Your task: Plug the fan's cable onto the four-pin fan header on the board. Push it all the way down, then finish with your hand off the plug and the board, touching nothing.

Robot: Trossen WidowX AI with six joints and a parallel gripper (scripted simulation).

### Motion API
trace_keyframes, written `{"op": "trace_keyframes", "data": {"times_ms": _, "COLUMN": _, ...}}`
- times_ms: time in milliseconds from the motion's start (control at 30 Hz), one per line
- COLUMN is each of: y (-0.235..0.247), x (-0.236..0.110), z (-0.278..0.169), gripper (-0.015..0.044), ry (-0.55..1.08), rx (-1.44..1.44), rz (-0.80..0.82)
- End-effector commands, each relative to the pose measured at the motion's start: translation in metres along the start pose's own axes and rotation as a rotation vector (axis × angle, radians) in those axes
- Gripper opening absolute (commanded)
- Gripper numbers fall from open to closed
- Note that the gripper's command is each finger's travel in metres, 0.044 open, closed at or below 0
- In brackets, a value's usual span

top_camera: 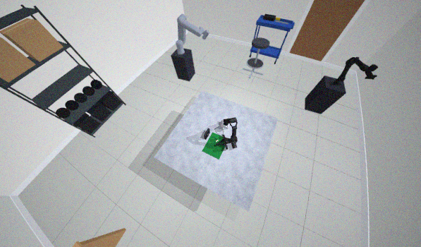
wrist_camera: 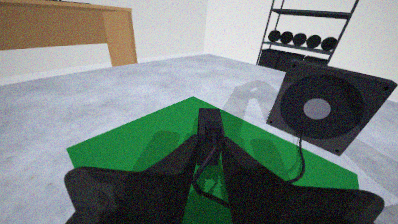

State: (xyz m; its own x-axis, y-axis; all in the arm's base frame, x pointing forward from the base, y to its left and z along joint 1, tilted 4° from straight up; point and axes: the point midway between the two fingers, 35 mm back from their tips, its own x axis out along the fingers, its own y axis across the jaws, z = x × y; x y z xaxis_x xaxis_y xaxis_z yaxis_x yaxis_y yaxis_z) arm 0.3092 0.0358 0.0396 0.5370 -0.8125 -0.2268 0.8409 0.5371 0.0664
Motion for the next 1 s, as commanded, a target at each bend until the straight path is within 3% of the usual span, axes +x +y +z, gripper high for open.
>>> {"op": "trace_keyframes", "data": {"times_ms": 0, "y": 0.001, "x": 0.001, "z": -0.004, "gripper": 0.0, "ry": 0.0, "rx": 0.006, "rz": 0.001}}
{"op": "trace_keyframes", "data": {"times_ms": 967, "y": 0.001, "x": 0.005, "z": -0.027, "gripper": 0.0, "ry": 0.0, "rx": 0.005, "rz": 0.001}}
